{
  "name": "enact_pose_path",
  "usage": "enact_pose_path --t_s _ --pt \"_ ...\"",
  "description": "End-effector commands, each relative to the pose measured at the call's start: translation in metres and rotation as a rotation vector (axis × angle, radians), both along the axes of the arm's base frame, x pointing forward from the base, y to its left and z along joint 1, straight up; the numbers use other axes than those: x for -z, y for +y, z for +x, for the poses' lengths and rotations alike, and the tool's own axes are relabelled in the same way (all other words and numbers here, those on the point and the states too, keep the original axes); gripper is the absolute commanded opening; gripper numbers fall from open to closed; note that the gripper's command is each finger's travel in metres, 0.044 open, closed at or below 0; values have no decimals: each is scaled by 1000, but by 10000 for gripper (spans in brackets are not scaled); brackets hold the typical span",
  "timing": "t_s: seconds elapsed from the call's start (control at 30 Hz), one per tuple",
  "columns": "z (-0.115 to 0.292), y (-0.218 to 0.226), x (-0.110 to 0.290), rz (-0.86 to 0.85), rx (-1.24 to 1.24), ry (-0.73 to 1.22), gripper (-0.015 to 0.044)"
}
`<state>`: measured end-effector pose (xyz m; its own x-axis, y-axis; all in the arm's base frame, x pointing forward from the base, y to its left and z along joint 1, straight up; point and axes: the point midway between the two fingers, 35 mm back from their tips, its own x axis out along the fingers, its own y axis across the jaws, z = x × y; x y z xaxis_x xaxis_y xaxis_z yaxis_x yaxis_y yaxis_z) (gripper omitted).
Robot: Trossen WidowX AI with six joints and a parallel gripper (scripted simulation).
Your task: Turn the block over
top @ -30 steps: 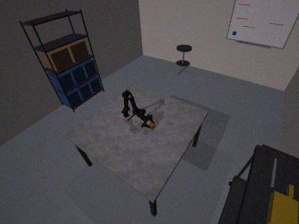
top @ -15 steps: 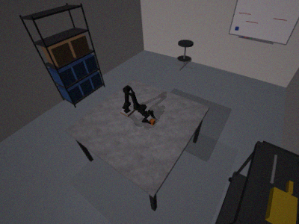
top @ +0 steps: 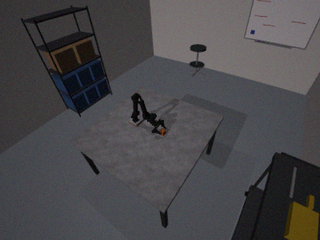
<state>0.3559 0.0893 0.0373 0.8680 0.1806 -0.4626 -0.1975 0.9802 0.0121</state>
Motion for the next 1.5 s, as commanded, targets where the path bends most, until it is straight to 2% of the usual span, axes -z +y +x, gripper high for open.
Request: enact_pose_path --t_s 0.0,0.1,0.3,0.43,0.5,0.7,1.33,1.47 --pt "0 -1 0 -7 3 -2 440" --pt "3 0 0 -12 2 23 440" --pt "12 3 -16 -58 -1 245 440" --pt "2 0 -41 -88 -2 399 440" --pt "3 1 -63 -86 -3 410 440" --pt "-19 -5 -69 -113 -2 532 440" --pt "-20 -5 -70 -114 -2 535 440" --pt "-11 -3 -74 -130 -5 606 440"
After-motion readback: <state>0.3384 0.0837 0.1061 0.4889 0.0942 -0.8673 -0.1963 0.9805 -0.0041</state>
